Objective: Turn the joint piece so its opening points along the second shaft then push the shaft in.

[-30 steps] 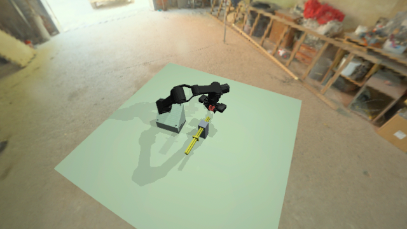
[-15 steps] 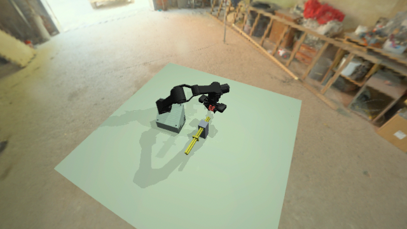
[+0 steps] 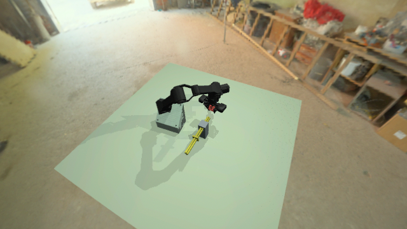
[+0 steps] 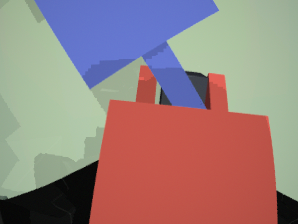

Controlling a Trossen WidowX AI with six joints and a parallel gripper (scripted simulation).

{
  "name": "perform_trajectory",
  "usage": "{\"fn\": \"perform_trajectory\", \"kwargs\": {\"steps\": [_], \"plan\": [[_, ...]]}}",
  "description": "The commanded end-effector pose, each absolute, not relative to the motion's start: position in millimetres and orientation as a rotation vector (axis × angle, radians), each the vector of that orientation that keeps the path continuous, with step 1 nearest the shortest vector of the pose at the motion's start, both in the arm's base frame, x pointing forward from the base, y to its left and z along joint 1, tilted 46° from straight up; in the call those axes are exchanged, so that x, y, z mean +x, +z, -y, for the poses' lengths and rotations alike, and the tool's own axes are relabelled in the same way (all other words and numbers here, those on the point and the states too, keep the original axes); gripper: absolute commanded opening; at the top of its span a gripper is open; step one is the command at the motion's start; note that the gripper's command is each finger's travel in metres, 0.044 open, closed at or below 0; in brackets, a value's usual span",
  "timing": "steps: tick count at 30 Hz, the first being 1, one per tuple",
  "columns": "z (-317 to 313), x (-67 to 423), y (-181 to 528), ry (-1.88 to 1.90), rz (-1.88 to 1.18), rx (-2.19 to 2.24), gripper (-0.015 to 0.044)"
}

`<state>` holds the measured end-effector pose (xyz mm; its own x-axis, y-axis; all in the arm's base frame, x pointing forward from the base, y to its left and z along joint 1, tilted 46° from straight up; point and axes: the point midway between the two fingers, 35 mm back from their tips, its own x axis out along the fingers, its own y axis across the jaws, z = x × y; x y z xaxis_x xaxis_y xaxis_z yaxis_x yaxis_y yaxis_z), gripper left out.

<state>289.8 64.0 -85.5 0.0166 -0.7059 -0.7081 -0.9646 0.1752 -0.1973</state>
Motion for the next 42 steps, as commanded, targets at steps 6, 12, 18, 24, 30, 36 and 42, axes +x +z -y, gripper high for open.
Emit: {"fn": "perform_trajectory", "kwargs": {"steps": [6, 12, 18, 24, 30, 36, 42], "plan": [[-61.8, 289.7, -85.9, 0.505, -1.719, -1.572, 0.0], [-56.2, 290.0, -86.5, 0.603, -1.64, -1.53, 0.0], [-53.3, 290.3, -87.1, 0.657, -1.595, -1.507, 0.0], [-52.2, 290.4, -87.6, 0.683, -1.575, -1.496, 0.0], [-52.0, 290.6, -87.8, 0.693, -1.569, -1.495, 0.0], [-52.0, 290.7, -87.7, 0.696, -1.567, -1.495, 0.0], [-52.0, 290.7, -87.7, 0.696, -1.567, -1.495, 0.0]]}}
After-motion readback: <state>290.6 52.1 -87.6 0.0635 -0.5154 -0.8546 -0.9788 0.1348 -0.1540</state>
